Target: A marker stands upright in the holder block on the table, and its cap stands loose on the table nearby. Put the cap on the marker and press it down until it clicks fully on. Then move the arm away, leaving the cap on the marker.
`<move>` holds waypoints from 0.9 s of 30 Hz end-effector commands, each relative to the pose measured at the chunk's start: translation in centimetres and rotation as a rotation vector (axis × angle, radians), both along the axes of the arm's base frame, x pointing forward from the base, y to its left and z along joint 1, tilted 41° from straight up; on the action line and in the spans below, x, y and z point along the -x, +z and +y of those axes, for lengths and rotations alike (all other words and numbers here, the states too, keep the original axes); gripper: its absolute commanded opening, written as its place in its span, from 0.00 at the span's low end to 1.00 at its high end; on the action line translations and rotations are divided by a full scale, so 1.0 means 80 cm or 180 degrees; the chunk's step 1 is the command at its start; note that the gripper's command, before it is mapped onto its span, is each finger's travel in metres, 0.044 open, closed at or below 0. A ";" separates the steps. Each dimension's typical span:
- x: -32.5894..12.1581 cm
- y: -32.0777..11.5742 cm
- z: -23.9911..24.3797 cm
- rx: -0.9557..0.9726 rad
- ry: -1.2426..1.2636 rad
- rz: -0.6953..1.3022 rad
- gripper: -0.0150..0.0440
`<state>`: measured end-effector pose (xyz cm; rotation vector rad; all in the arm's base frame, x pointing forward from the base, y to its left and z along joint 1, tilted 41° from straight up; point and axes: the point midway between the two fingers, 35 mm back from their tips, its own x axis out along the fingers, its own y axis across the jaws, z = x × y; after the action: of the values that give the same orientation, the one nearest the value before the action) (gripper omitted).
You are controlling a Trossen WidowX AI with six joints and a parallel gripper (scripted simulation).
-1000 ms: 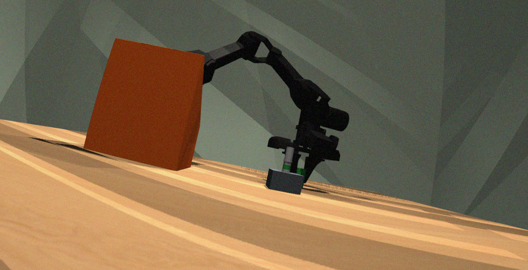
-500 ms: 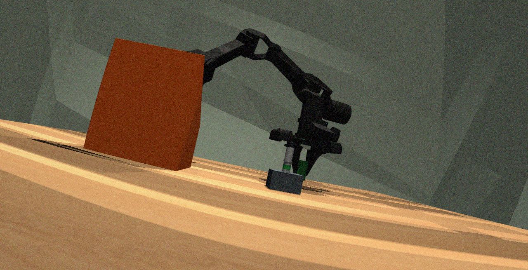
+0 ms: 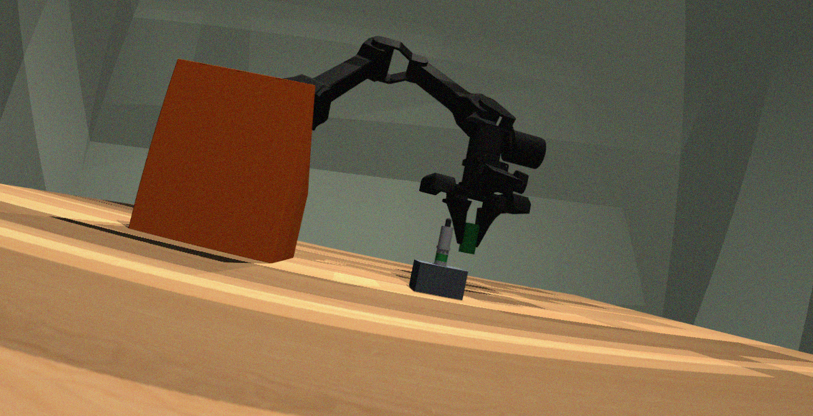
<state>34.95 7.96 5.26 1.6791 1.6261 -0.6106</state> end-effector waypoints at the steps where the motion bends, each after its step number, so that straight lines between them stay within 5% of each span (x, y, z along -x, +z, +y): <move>1: 0.004 -0.003 -0.013 0.0012 0.0011 -0.0004 0.25; 27: 0.057 -0.046 -0.121 0.0079 0.0006 0.0017 0.25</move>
<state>31.29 -1.04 2.21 1.6652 1.6033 -0.6277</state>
